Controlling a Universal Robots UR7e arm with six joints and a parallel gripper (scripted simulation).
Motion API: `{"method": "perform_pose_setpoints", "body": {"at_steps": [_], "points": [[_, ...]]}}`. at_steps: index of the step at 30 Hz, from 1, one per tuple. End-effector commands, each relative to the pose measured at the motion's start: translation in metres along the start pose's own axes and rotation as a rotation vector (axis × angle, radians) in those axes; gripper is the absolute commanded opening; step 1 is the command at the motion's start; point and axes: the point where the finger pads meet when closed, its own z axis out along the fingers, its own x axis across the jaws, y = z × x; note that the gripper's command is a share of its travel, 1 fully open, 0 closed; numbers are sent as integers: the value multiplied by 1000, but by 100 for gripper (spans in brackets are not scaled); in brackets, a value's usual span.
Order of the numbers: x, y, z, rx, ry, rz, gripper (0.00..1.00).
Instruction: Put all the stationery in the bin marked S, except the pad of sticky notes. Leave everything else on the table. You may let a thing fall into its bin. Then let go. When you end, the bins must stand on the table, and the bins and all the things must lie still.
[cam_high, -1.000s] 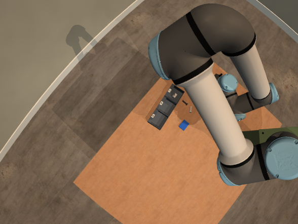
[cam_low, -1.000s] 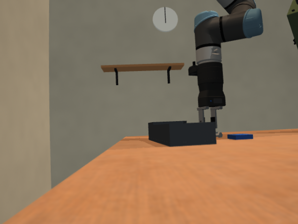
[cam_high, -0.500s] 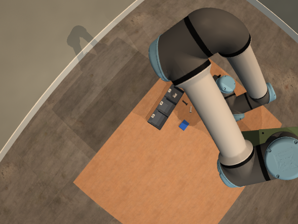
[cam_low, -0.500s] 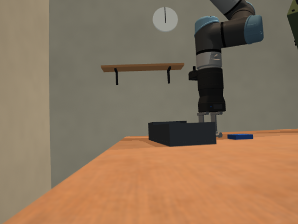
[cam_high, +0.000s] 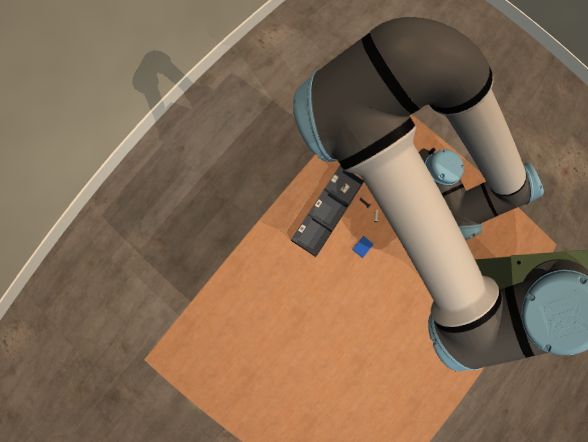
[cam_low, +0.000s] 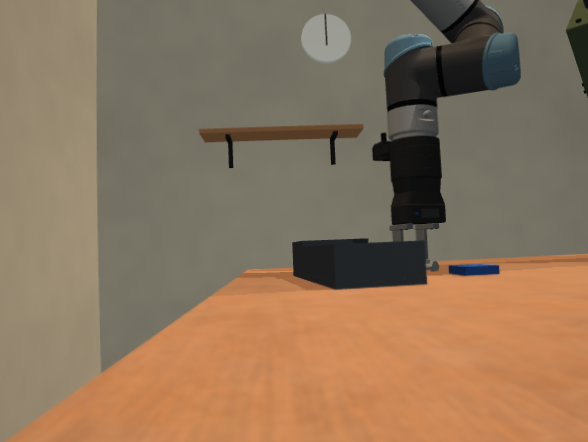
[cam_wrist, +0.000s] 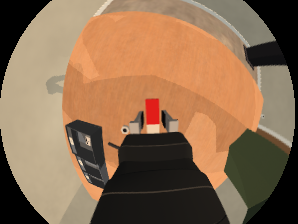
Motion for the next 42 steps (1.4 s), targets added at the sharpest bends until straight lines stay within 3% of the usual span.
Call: {"method": "perform_pose_setpoints", "body": {"at_steps": [1,31,42], "points": [[0,0,0,1,-1,0,45],[0,0,0,1,-1,0,45],[0,0,-30,1,-1,0,45]]}}
